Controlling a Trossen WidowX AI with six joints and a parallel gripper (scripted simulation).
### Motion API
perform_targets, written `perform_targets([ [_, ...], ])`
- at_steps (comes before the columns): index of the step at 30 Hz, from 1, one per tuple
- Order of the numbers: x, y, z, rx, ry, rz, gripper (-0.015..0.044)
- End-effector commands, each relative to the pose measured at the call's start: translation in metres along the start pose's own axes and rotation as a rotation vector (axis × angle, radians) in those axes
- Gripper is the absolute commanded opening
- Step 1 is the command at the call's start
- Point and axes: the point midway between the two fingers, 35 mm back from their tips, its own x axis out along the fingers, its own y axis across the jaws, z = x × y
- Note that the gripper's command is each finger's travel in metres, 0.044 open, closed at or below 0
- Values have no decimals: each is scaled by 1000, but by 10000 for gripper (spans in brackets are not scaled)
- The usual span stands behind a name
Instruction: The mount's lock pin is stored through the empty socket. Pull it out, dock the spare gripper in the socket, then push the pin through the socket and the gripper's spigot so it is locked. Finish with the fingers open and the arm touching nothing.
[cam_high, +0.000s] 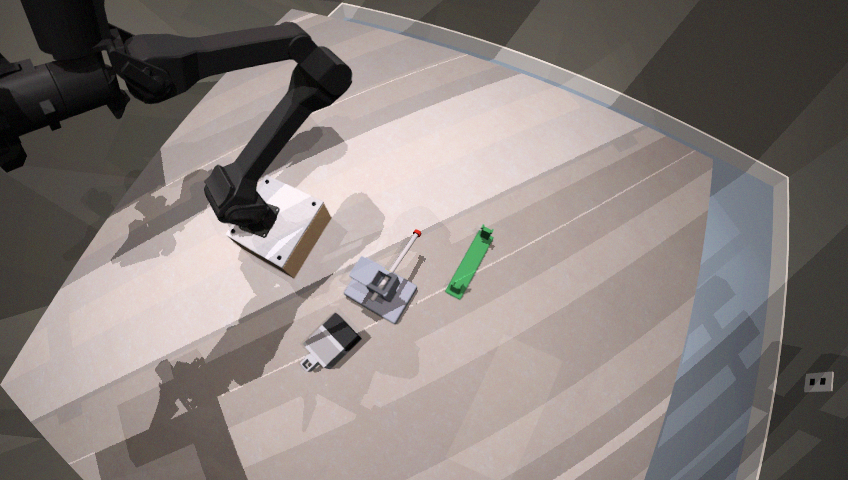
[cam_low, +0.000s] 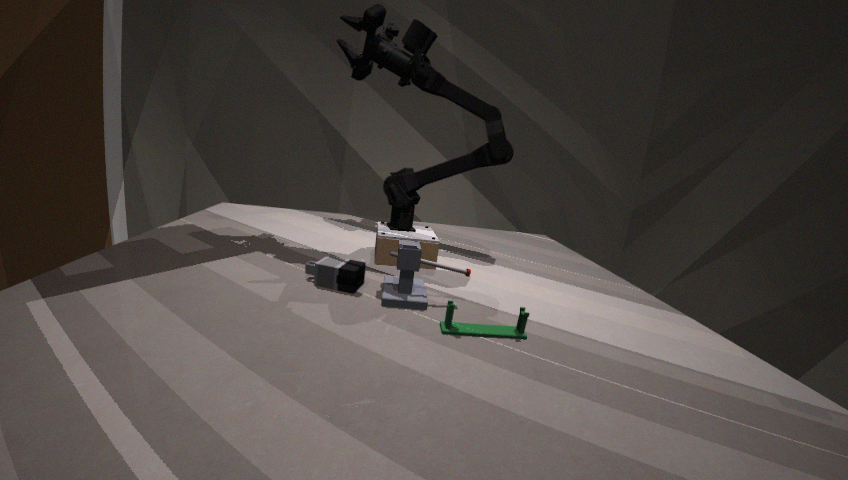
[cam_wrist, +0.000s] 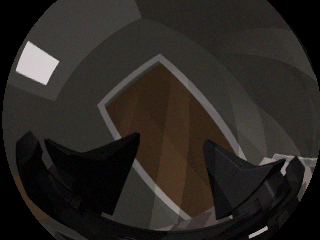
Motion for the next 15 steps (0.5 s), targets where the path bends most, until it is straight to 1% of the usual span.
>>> perform_targets([
  [1,26,-2,-69,-137,322,8,300],
  [4,30,4,-113,-234,504,56,300],
  [8,21,18,-169,-375,729,161,300],
  [11,6,31,-209,-490,887,269,300],
  [15,-28,50,-259,-658,1082,458,300],
])
